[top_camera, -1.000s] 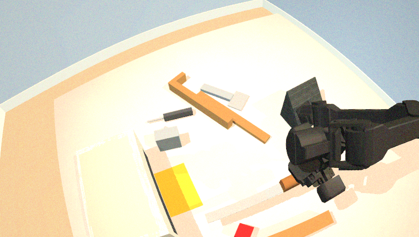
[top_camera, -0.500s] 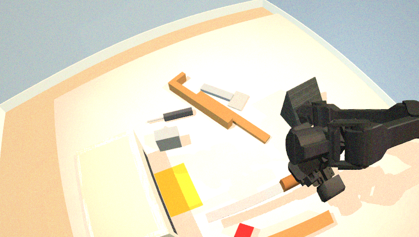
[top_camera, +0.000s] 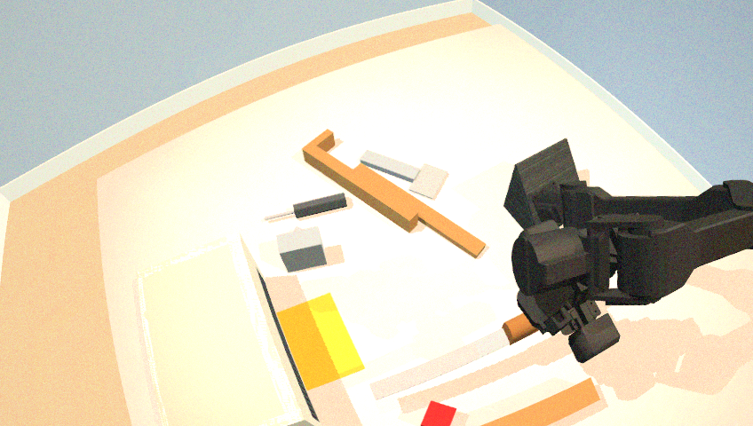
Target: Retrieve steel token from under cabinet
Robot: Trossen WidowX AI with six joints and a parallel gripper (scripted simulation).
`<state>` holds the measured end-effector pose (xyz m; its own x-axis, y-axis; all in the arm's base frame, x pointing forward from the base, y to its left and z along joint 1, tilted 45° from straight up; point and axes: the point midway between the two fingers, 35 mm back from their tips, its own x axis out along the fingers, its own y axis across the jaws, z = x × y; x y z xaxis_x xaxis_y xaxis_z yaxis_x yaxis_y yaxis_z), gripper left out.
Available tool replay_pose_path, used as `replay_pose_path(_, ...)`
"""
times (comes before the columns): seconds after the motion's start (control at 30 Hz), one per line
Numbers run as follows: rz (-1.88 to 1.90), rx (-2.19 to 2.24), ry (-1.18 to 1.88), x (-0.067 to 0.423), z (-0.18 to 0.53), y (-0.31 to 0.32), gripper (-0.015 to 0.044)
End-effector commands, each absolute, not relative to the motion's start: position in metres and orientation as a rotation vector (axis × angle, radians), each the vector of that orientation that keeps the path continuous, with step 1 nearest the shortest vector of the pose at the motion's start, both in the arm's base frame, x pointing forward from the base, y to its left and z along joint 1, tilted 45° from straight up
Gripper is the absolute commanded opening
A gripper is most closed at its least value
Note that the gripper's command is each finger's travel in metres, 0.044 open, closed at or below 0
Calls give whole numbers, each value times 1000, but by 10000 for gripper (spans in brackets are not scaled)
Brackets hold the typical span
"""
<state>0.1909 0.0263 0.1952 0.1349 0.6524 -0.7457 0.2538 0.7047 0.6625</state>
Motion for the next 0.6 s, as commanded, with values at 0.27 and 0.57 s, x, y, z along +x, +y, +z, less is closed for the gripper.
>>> replay_pose_path(0.27, 322, 838, 1461, 202, 192, 26, 0)
replay_pose_path(0.57, 310, 867, 1476, 213, 188, 26, 0)
